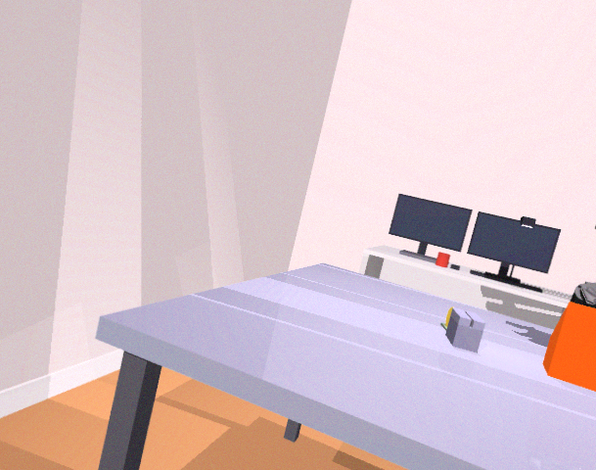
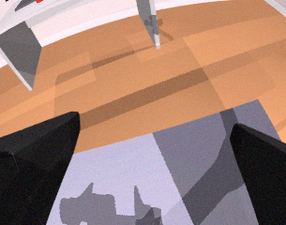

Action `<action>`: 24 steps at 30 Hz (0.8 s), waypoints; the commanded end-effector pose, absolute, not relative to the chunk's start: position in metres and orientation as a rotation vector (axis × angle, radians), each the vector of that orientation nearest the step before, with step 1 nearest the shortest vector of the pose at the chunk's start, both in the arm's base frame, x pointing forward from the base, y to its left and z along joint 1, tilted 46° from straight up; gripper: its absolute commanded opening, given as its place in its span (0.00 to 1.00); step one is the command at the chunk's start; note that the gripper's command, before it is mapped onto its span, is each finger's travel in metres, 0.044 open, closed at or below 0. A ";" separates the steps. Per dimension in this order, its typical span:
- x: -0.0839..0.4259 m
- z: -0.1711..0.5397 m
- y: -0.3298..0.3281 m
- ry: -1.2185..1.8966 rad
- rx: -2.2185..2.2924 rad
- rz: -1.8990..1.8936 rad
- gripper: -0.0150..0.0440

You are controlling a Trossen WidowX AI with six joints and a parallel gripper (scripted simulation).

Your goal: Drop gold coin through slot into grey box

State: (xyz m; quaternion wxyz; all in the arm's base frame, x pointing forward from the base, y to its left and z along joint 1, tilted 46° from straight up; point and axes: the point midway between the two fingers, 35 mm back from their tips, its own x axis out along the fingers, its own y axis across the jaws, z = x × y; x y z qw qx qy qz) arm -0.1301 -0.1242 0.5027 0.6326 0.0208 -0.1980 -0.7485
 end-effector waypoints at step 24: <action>0.185 0.504 -0.134 -0.241 -0.140 -1.127 0.53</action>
